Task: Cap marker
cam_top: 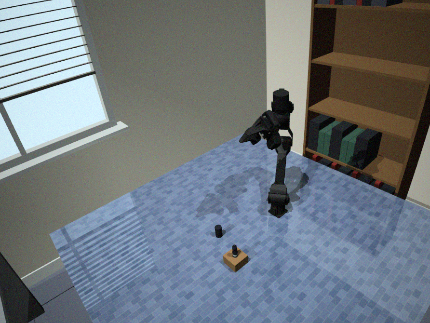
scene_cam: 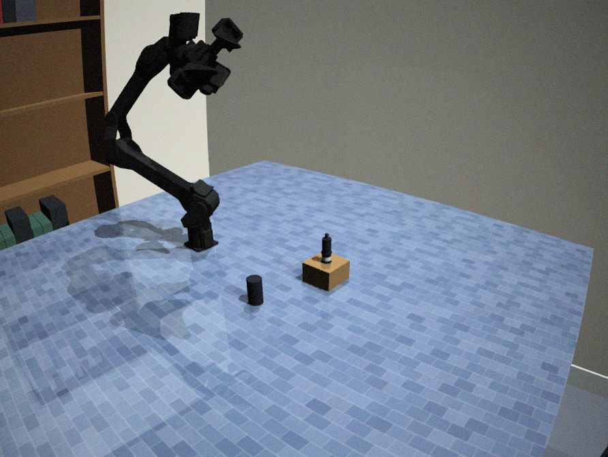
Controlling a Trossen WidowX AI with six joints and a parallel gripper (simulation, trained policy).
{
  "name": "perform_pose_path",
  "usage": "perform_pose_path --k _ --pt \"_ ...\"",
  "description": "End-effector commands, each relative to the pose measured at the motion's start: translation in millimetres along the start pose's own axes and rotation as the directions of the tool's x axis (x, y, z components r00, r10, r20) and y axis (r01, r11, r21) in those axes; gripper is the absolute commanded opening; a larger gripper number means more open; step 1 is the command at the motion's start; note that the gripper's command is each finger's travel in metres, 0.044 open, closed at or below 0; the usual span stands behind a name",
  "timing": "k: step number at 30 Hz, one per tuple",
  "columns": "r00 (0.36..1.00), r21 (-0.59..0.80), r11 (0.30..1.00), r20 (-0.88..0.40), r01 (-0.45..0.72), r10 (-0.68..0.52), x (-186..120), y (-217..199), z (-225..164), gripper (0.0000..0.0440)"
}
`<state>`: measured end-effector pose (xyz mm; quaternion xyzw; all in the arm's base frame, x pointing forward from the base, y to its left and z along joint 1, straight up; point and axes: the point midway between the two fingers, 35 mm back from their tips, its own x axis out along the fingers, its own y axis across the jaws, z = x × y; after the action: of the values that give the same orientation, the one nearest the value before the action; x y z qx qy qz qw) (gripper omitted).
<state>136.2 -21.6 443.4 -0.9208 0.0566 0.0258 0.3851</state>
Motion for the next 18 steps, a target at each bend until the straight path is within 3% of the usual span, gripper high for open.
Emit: perform_pose_path --k 1,18 --pt "0.999 -0.006 0.999 0.038 -0.032 0.032 8 2 12 0.032" --pt "0.976 -0.019 0.987 0.15 -0.159 0.16 32 11 47 0.0324"
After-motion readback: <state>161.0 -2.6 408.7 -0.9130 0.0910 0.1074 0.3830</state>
